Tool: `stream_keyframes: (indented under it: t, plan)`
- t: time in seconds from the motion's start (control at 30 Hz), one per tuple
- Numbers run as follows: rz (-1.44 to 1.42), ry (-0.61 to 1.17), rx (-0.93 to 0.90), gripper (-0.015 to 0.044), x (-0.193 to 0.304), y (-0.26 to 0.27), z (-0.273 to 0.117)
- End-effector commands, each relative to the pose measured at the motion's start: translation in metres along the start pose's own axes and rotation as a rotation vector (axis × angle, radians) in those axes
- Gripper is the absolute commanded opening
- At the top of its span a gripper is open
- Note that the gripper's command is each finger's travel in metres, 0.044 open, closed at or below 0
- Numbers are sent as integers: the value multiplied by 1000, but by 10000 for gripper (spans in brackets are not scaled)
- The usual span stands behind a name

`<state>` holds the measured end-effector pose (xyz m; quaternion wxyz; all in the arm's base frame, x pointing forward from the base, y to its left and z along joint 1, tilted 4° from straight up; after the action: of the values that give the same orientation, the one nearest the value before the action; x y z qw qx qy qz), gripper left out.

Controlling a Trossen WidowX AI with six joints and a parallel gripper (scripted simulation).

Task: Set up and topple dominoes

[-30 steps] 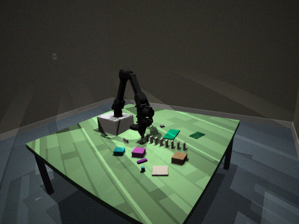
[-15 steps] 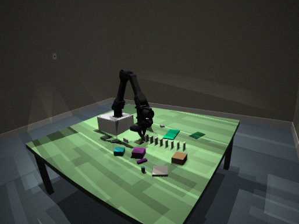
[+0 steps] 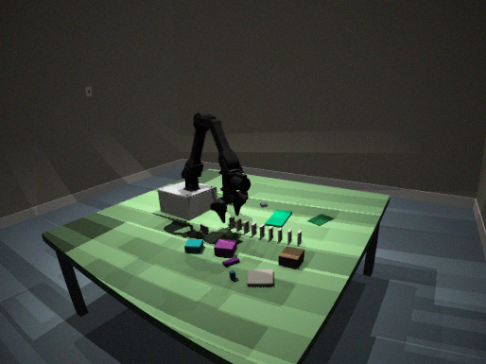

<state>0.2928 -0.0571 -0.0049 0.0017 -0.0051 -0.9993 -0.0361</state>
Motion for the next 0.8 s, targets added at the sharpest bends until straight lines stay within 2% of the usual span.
stream_keyframes:
  t: [0.0, 0.13, 0.37, 0.43, 0.67, 0.77]
  plan:
    - [-3, -30, 6, 440, -9, -2, -53]
    - [-5, -29, 7, 440, -1, 0, -114]
    - [-5, -29, 7, 440, 0, 0, -120]
    - [13, -29, 8, 440, 4, -9, -113]
    - [196, -27, 13, 440, 58, -86, -49]
    - [212, -26, 11, 440, 67, -92, -43]
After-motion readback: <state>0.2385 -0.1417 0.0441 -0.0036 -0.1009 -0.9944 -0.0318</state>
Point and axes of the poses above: the point midway between the two fingers, 35 mm back from their tips, its own z axis out along the fingers, its own y axis across the jaws, x = y × z, the point moved 3 cm from there along -z, back along the fingers, and after that the axes turned 1 degree about -z, right-handed, at the moved point
